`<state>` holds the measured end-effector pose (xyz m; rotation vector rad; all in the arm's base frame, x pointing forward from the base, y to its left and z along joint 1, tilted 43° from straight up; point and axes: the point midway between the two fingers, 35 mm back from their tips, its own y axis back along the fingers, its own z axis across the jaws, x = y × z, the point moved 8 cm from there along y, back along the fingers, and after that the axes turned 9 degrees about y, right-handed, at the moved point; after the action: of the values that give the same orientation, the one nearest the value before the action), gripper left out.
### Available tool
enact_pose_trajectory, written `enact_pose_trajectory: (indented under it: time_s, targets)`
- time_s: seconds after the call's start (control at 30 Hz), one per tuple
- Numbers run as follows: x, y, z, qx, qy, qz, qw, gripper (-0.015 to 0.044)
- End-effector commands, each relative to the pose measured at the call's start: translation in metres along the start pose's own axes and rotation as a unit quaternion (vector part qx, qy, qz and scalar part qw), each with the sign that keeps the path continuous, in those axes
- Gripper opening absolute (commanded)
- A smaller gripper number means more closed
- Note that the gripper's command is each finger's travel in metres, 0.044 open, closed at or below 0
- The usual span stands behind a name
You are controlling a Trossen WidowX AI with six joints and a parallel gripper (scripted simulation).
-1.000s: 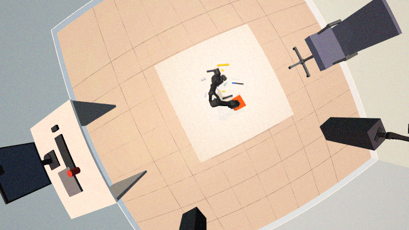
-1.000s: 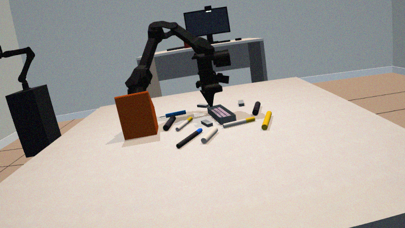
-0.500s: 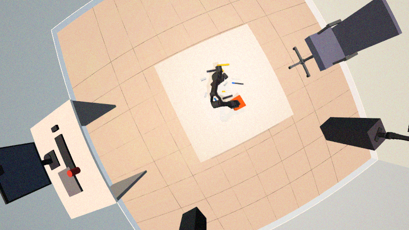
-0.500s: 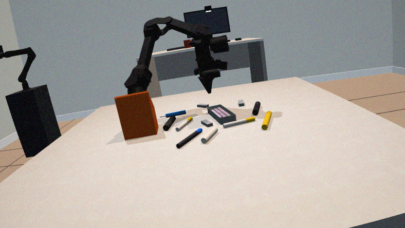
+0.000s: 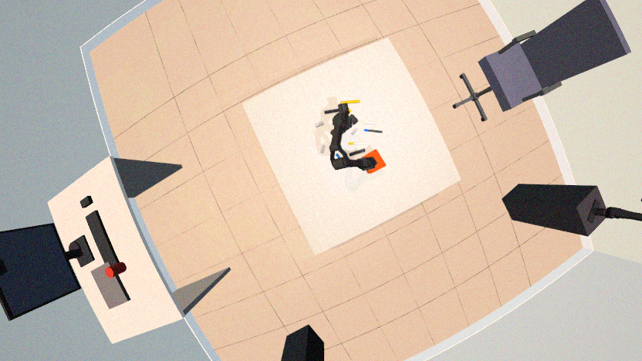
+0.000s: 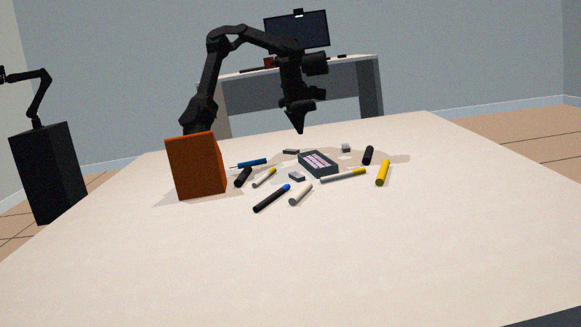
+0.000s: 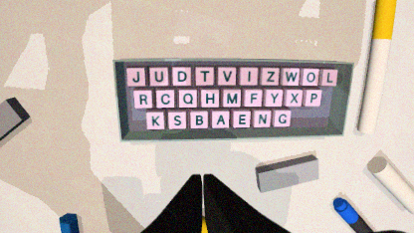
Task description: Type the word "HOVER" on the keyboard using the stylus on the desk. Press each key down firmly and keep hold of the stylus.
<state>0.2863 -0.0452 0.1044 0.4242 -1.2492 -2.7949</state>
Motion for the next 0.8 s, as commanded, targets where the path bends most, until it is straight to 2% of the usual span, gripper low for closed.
enact_pose_trajectory:
  time_s: [0.0,0.1,0.2,0.3,0.6,0.77]
  targets:
    - [0.0,0.0,0.0,0.0,0.0,0.0,1.0,0.0]
    - [0.0,0.0,0.0,0.0,0.0,0.0,1.0,0.0]
    - [0.0,-0.001,0.002,-0.002,0.0,0.003,1.0,0.0079]
    - [0.009,-0.014,0.033,-0.021,-0.006,0.051,0.998,0.015]
    - [0.07,-0.044,0.135,-0.055,-0.029,0.247,0.967,0.015]
    - [0.076,-0.045,0.14,-0.054,-0.03,0.261,0.963,0.015]
